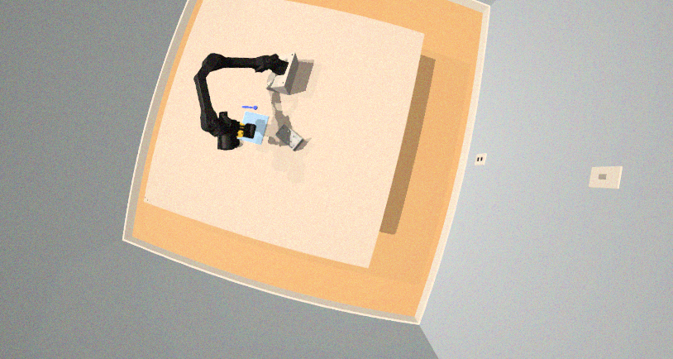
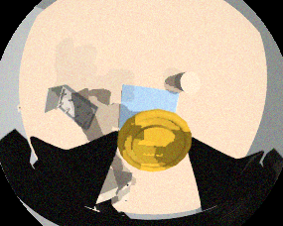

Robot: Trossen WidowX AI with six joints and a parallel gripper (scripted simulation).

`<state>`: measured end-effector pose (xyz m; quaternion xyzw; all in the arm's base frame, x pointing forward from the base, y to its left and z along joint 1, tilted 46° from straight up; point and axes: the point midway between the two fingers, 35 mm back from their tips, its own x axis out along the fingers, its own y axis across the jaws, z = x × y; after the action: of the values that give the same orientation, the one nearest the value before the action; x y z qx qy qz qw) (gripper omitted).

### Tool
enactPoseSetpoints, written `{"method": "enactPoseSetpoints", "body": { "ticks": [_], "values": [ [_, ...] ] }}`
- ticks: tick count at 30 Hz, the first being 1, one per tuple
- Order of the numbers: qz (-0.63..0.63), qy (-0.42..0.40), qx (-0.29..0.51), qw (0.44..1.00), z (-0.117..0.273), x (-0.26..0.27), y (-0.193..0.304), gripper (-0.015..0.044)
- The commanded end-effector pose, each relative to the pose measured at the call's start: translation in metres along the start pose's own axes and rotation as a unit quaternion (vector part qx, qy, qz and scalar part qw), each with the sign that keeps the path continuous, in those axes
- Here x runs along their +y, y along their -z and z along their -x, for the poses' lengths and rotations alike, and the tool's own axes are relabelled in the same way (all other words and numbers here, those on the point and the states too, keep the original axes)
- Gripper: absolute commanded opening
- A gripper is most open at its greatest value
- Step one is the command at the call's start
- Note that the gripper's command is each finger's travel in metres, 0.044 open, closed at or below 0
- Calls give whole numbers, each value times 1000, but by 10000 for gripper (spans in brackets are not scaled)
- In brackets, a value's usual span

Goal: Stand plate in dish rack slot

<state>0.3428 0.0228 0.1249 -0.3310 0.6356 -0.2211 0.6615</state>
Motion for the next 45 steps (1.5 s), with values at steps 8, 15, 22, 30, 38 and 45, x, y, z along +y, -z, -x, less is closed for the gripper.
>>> {"method": "enactPoseSetpoints", "body": {
  "ticks": [8, 15, 22, 30, 38, 45],
  "values": [
    [-43, -4, -1, 999, 22, 24, 9, 0],
    [-154, -8, 0, 988, 24, 83, 46, 0],
    [-241, -2, 1, 971, 20, 119, 82, 0],
    [-235, -6, 6, 972, 18, 119, 82, 0],
    [-165, -55, 60, 983, -5, 126, 86, 0],
    [-111, -89, 85, 986, -20, 128, 89, 0]
  ]
}}
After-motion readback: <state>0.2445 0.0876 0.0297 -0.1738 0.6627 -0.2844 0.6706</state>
